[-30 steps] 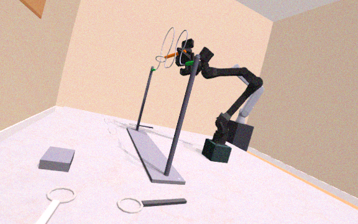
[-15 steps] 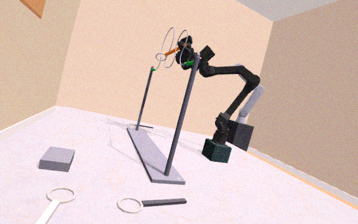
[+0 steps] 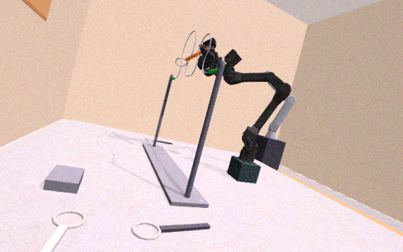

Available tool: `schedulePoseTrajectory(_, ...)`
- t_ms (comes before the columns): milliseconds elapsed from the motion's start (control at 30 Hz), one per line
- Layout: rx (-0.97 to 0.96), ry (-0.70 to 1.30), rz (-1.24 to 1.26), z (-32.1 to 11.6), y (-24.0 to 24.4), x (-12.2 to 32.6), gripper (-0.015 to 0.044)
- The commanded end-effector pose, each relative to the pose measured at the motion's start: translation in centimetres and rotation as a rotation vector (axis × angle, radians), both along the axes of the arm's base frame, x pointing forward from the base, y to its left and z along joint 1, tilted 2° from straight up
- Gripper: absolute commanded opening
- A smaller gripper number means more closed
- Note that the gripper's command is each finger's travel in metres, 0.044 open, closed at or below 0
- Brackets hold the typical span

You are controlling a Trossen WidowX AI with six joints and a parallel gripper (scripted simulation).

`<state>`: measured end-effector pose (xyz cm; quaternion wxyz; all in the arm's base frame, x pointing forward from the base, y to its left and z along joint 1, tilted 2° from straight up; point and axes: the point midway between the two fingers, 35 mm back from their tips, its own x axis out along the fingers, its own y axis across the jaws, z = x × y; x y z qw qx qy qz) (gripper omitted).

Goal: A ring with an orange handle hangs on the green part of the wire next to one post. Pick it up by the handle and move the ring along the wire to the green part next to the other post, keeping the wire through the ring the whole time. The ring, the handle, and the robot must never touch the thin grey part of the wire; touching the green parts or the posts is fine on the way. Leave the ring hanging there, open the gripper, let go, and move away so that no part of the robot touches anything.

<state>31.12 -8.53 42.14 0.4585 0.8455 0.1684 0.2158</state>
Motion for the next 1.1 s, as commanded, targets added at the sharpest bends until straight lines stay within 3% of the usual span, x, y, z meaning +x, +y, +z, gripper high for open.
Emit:
schedulePoseTrajectory(0,-0.038,-0.003,0.003,0.23,-0.07,0.03,-0.015)
schedulePoseTrajectory(1067,-0.311,0.01,0.017,-0.33,0.22,0.02,-0.015)
